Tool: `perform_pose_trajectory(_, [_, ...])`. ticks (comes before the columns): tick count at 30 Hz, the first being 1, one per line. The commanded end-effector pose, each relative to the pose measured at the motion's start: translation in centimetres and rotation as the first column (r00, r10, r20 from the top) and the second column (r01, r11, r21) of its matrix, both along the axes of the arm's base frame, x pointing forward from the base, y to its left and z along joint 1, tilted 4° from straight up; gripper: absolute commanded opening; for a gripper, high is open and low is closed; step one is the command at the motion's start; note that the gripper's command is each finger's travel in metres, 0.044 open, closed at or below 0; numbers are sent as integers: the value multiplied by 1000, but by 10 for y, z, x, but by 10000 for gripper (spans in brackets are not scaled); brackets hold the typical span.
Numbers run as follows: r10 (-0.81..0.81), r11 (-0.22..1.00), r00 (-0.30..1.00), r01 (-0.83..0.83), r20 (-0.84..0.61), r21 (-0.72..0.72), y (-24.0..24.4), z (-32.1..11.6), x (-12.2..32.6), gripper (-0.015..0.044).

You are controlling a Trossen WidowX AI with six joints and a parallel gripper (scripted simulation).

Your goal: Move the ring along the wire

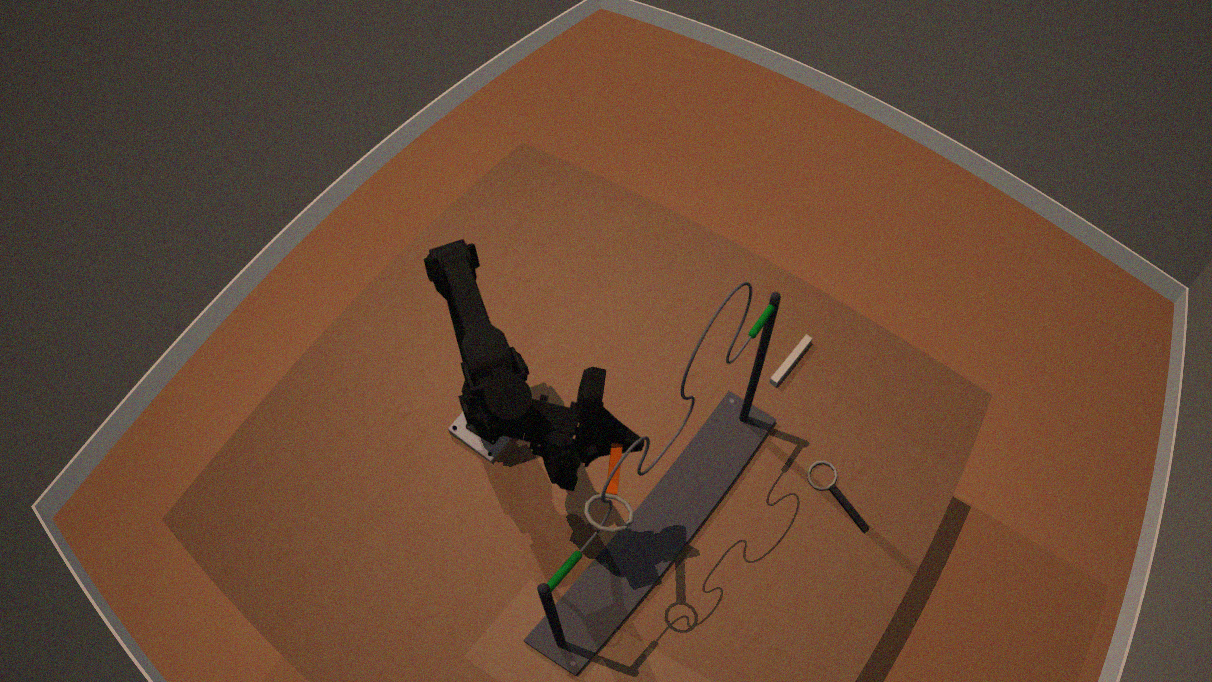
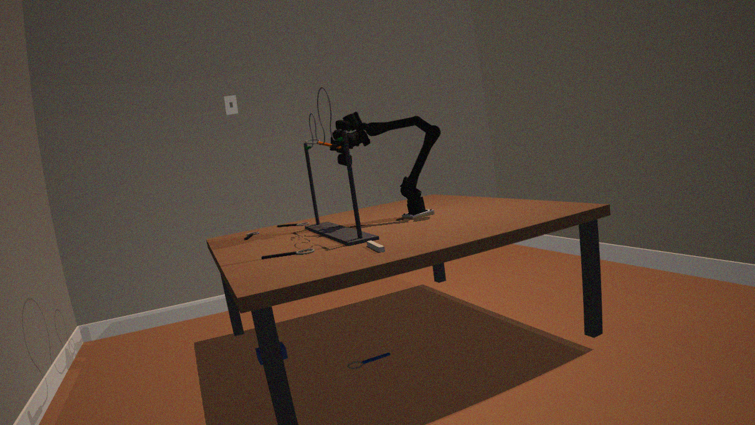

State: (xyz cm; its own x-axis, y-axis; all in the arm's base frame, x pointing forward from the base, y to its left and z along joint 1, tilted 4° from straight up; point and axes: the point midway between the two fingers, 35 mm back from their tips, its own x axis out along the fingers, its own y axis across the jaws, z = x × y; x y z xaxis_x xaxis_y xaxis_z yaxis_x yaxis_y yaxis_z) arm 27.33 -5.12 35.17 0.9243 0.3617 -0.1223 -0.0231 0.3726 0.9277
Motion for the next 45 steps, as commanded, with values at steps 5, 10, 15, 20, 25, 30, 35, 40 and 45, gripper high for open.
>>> perform_pose_trajectory(5, [13,998,1000,-14,14,61,5,15,-2,-150])
perform_pose_trajectory(10, [16,994,1000,-18,18,108,7,22,-2,-150])
perform_pose_trajectory(15, [19,987,1000,-23,22,162,9,30,-3,-150])
perform_pose_trajectory(20, [-8,974,999,1,31,226,12,40,0,-150])
perform_pose_trajectory(25, [-53,953,998,38,41,301,15,52,5,-150])
perform_pose_trajectory(30, [-57,935,997,38,43,353,16,60,5,-150])
perform_pose_trajectory(35, [-55,919,998,34,42,393,16,67,4,-150])
perform_pose_trajectory(40, [-53,903,998,30,42,428,15,74,4,-150])
perform_pose_trajectory(45, [-51,887,998,26,42,461,15,80,3,-150])
